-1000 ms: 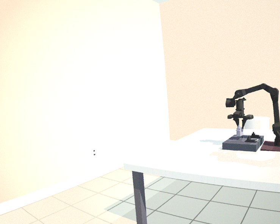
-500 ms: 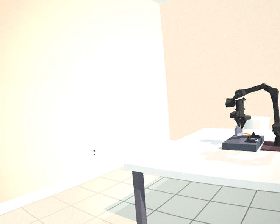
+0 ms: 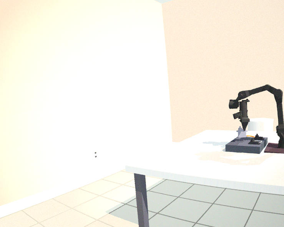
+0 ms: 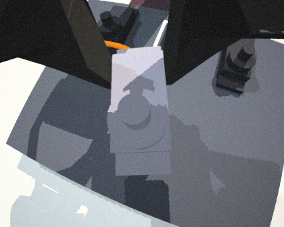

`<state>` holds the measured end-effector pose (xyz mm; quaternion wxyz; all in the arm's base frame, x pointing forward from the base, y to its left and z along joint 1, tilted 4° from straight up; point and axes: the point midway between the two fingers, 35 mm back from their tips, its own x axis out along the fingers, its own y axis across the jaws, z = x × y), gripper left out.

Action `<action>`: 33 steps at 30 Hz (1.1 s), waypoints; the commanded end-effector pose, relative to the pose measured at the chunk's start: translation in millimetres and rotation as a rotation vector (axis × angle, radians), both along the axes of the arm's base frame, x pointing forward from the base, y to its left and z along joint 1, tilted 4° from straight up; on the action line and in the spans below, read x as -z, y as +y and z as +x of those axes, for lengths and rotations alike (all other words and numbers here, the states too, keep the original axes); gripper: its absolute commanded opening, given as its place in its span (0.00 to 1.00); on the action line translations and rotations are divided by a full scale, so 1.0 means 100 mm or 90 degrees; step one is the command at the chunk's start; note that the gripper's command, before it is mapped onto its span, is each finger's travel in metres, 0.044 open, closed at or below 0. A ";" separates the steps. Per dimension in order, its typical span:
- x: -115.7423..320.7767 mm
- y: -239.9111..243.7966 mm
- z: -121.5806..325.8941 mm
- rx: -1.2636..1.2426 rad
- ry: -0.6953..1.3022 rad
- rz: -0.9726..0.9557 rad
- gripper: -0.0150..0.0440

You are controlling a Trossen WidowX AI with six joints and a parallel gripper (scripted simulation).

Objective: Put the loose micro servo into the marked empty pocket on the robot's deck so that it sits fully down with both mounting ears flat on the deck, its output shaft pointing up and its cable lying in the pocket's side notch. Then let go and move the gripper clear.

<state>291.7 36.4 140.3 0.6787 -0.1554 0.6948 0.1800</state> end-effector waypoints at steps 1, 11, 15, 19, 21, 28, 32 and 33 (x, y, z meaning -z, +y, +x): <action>0.00 0.00 0.00 0.105 0.002 -0.001 0.25; 0.00 0.00 0.00 0.248 0.006 -0.006 0.25; 0.00 0.00 0.00 0.248 0.006 -0.006 0.25; -0.01 0.00 -0.06 0.248 0.007 -0.006 0.25; -0.01 -0.01 -0.13 0.248 0.007 -0.006 0.25; -0.01 -0.03 -0.41 0.248 0.009 -0.006 0.25; -0.02 -0.05 -0.58 0.248 0.010 -0.007 0.25; -0.02 -0.05 -0.63 0.248 0.010 -0.007 0.25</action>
